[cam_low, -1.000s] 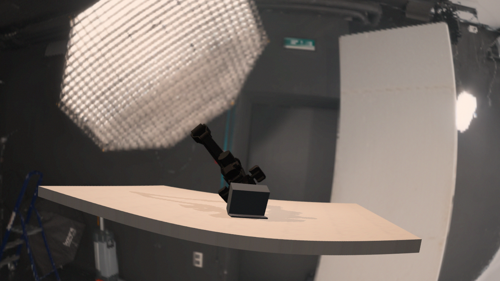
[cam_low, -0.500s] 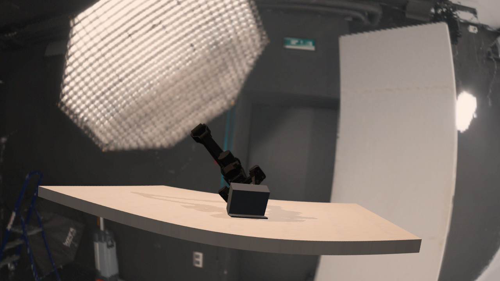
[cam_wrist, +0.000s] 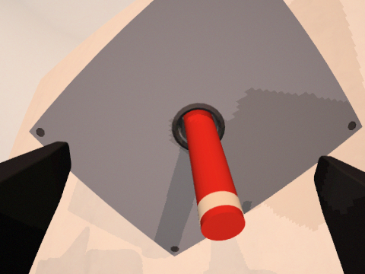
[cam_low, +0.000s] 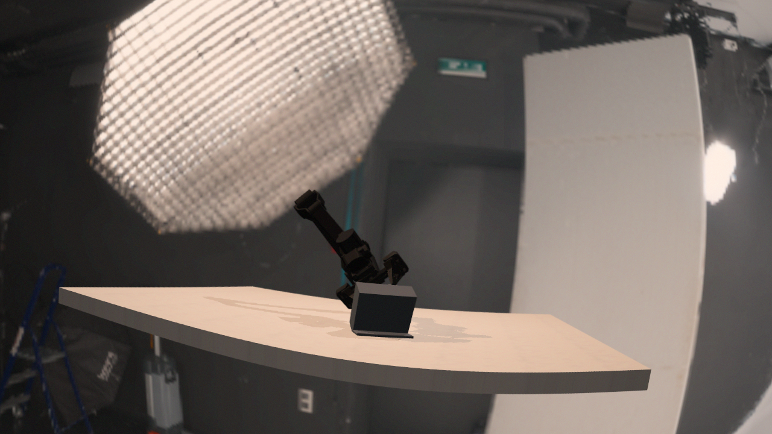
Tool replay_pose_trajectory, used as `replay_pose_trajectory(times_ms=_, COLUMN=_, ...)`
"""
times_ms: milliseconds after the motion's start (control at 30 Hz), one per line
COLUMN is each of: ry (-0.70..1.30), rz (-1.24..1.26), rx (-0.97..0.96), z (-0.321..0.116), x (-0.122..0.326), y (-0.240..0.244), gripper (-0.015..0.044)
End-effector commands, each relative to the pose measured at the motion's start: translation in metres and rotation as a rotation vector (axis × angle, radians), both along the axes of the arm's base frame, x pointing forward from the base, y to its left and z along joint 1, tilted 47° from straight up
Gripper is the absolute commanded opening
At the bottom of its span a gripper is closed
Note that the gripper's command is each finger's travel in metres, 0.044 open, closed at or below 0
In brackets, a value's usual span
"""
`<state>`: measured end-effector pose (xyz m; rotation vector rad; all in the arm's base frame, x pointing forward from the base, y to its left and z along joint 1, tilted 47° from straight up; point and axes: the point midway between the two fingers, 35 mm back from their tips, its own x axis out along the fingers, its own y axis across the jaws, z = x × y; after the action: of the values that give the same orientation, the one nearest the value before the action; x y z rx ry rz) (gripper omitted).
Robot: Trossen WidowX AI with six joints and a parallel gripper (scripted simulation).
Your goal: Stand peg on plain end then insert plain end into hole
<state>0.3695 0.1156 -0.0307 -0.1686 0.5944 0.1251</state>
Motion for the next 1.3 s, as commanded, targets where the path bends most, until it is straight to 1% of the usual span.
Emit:
replay_pose_trajectory(times_ms=0, ry=-0.004, rz=-0.003, rx=0.003, z=0.005, x=-0.003, y=0.0, gripper=0.044)
replay_pose_trajectory(times_ms=1267, ry=-0.004, rz=0.002, rx=0.003, z=0.028, x=-0.033, y=0.0, gripper=0.044)
